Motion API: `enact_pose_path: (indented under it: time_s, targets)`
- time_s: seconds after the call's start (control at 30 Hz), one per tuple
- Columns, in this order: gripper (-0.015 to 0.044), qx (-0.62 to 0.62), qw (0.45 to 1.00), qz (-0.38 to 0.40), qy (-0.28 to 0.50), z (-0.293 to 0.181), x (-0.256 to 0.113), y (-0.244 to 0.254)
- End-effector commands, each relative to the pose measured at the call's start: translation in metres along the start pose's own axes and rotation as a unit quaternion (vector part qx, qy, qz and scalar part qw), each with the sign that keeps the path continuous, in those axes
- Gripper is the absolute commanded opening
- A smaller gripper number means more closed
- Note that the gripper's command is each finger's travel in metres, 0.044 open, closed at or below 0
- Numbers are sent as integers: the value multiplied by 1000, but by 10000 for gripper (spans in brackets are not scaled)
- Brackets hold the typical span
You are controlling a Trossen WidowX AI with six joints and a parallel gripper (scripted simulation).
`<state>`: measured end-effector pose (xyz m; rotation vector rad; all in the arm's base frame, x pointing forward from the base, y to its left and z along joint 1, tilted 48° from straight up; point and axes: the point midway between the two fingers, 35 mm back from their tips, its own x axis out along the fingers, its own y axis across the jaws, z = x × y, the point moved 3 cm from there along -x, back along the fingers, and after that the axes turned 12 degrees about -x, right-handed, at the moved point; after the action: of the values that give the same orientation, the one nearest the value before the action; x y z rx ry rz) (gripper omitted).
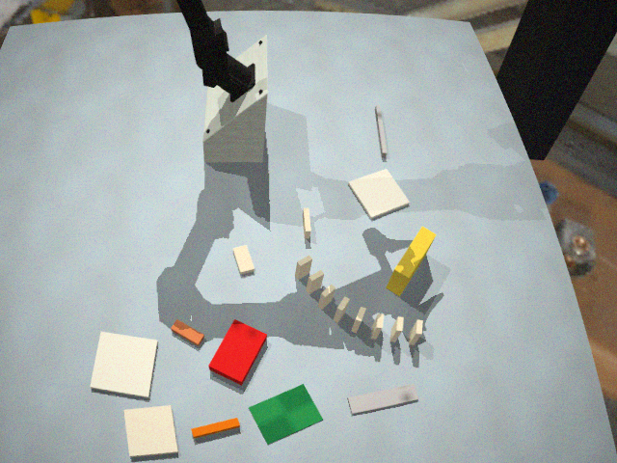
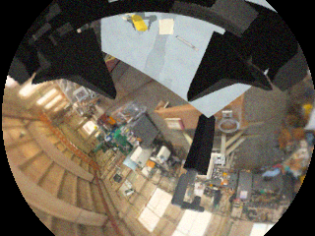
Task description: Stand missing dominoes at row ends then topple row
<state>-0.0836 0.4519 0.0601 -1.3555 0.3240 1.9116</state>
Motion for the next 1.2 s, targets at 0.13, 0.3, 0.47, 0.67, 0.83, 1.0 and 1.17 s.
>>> enact_pose_path:
  time_s: [0.13,0.3,0.47,0.67,0.83,1.0,1.17]
  targets:
    - [440,-96,987,-29,129,-109,-6,-63]
    - [440,-155,965,-10,211,-182,-19,-88]
    - [440,-206,938,34,278,-249,-37,-98]
    - [440,-253,901,109,334,-327,-66,-96]
    - [440,-286,868,189,359,-391,-96,-82]
    - [440,-321,827,289,359,-448,-124,-54]
    - [440,-351,785,390,329,-493,-151,-19]
